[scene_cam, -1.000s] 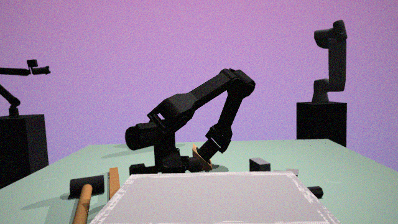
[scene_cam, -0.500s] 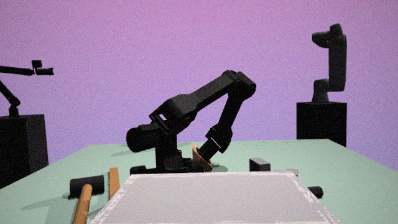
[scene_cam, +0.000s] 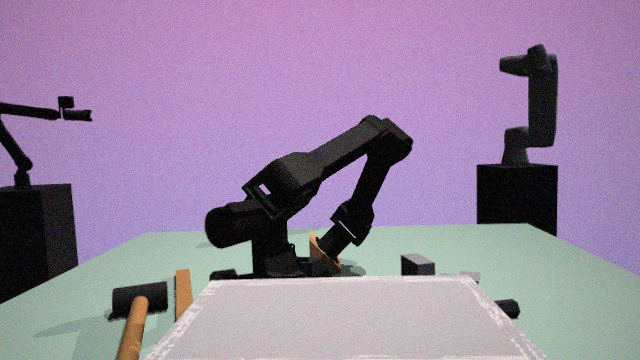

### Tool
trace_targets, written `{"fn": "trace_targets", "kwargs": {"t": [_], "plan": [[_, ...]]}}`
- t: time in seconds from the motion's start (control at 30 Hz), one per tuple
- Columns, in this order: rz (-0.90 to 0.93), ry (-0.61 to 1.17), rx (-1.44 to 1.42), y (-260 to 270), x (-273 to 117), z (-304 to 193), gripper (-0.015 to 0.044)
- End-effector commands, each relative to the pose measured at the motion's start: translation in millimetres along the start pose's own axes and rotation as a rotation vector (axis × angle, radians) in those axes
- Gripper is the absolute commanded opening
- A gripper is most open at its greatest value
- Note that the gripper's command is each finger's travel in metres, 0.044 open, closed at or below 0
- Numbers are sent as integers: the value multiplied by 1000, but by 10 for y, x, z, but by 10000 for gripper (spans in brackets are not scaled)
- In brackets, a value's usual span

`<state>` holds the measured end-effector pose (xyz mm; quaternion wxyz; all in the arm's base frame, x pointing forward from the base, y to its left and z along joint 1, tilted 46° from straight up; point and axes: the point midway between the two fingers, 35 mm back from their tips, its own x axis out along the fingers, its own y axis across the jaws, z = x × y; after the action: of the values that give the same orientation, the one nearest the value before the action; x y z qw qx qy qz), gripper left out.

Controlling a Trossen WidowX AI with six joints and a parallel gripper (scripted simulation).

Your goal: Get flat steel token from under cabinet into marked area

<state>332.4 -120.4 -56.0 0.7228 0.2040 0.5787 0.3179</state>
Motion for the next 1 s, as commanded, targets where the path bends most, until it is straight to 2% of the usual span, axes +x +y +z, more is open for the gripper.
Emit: {"fn": "trace_targets", "kwargs": {"t": [0.0, 0.97], "plan": [[0, -2, 9, -19, -2, 36, 0], [1, -3, 8, -26, -7, 353, 0]]}}
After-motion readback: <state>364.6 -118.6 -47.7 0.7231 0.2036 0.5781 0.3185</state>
